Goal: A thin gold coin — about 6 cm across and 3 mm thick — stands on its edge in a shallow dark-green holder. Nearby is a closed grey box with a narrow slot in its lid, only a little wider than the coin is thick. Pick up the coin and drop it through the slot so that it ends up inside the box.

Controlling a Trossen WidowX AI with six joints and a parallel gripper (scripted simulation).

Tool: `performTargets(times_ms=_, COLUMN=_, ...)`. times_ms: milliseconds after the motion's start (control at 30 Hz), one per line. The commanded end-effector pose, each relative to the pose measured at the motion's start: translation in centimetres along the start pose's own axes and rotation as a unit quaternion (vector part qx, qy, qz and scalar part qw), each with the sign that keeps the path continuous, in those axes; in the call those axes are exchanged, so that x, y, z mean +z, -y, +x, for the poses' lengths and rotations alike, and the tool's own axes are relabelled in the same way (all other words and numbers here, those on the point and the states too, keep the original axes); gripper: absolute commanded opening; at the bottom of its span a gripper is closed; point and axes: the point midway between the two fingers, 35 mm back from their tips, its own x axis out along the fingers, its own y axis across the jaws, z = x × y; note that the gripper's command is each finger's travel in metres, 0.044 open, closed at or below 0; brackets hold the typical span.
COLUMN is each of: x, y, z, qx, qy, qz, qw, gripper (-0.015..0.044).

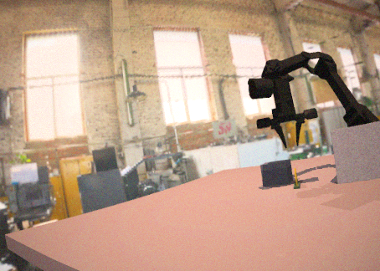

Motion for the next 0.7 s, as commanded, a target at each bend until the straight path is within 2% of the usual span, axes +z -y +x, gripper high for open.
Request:
performTargets(times_ms=0, x=0.0, y=-0.2, z=1.7, qx=0.001, qy=0.004, qz=0.008, qw=1.0, gripper=0.0161)
performTargets(times_ms=67, x=0.0, y=-0.2, z=3.3, qx=0.001, qy=0.004, qz=0.008, qw=1.0, gripper=0.0161)
performTargets(times_ms=667, x=0.0, y=-0.2, z=5.7, qx=0.001, qy=0.004, qz=0.008, qw=1.0, gripper=0.0161)
